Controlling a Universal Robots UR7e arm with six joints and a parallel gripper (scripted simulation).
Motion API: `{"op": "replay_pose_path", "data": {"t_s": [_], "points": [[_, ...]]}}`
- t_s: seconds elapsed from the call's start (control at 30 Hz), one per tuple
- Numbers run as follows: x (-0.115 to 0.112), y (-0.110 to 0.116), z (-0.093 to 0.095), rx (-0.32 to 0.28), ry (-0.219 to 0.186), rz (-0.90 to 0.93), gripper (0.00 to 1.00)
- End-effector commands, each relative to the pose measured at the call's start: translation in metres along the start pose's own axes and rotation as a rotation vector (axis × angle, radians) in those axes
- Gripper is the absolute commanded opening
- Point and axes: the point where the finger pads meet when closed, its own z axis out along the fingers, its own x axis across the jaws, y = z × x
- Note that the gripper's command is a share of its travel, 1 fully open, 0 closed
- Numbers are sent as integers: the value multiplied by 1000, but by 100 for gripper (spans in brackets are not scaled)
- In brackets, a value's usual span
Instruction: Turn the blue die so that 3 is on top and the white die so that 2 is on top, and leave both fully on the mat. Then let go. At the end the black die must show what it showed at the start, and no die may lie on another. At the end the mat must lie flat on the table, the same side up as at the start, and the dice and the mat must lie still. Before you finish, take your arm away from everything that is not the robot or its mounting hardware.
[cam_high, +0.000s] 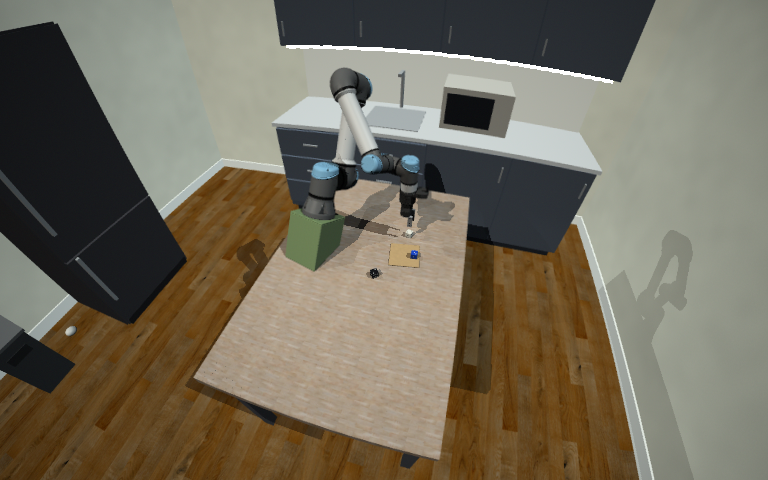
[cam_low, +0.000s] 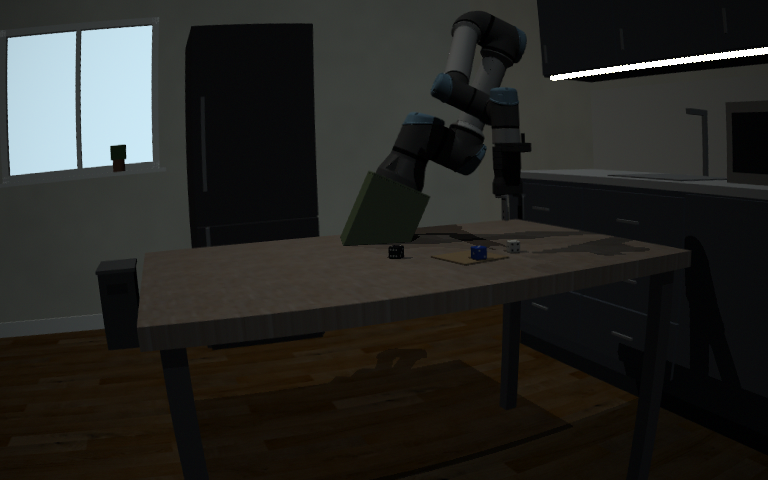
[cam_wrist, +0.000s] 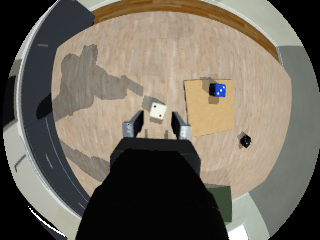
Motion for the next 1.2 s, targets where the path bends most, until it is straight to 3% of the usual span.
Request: {"op": "replay_pose_path", "data": {"t_s": [0.0, 0.5, 1.17], "points": [[-1, 1, 6, -2, -1, 1, 87], [-1, 1, 30, -2, -1, 1, 87], [-1, 1, 46, -2, -1, 1, 87]]}}
